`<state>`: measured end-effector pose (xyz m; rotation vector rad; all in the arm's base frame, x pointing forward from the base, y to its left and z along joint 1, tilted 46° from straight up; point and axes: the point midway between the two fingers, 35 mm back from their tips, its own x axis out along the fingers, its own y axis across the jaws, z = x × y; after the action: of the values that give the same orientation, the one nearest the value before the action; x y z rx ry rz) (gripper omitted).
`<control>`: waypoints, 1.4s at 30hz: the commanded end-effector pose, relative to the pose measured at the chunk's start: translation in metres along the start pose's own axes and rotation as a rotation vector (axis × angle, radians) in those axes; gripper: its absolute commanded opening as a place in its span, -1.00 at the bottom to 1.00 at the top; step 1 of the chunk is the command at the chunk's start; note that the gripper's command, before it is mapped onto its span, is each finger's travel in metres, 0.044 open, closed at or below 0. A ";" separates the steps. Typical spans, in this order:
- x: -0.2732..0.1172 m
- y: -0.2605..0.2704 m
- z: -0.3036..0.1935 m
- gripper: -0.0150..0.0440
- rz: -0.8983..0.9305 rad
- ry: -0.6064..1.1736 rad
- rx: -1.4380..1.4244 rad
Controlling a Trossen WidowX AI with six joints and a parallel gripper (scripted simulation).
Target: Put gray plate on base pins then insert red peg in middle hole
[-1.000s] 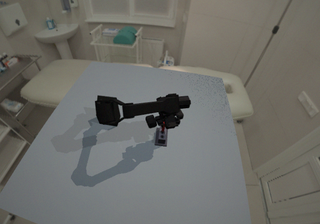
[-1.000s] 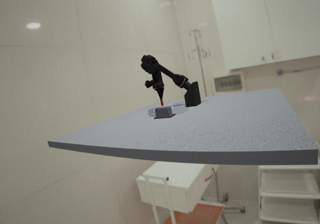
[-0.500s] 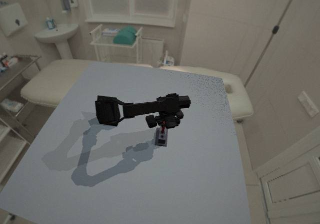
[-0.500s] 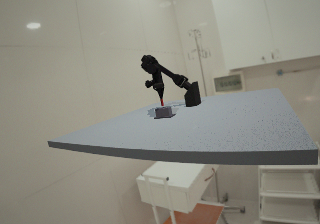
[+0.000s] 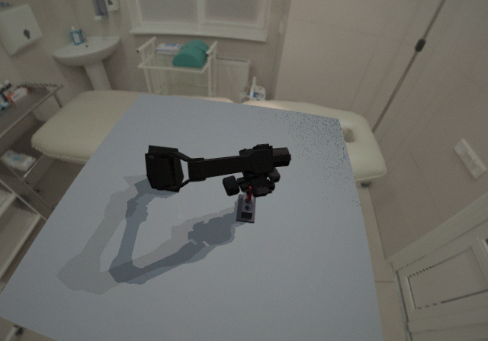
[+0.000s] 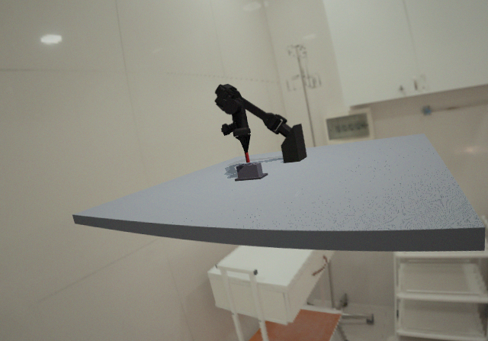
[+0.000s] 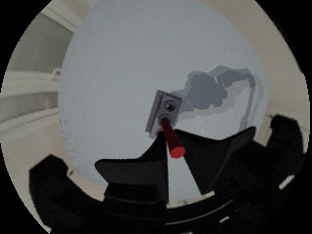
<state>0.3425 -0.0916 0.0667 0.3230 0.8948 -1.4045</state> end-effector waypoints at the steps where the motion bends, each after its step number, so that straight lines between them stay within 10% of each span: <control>1: 0.007 -0.001 0.000 -0.49 -0.006 -0.005 -0.007; 42: 0.012 -0.003 0.001 -0.31 -0.006 0.000 0.001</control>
<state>0.3393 -0.1010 0.0598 0.3213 0.8956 -1.4102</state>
